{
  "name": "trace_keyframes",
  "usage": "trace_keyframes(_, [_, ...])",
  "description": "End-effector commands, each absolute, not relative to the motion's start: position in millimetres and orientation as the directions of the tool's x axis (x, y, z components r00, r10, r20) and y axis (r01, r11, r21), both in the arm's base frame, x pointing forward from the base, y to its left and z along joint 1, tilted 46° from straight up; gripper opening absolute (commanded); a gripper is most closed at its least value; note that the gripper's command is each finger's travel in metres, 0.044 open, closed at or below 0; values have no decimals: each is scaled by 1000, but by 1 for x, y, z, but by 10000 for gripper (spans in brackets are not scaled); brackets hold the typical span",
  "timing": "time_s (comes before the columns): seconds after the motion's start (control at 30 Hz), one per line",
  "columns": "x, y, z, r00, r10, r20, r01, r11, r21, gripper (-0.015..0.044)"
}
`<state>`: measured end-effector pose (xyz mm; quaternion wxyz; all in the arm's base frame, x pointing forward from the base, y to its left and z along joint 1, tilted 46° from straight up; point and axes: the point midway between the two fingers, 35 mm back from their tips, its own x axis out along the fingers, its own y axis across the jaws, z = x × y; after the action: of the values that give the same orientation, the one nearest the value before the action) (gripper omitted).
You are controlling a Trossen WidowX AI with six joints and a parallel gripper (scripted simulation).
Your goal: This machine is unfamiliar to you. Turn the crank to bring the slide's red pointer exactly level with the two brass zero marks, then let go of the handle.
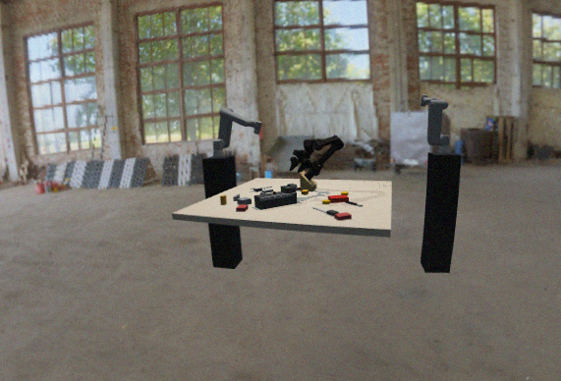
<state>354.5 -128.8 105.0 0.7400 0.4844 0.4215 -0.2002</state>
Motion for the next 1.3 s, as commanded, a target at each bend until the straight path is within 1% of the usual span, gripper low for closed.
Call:
trace_keyframes(0.0, [347,-124,104,550,94,-830,732,424,533,440])
trace_keyframes(0.13, [348,-122,101,550,94,-830,732,424,533,440])
trace_keyframes(0.63, [355,-64,45,551,95,-829,733,420,536,440])
trace_keyframes(1.27, [359,-46,27,551,96,-829,733,420,535,440])
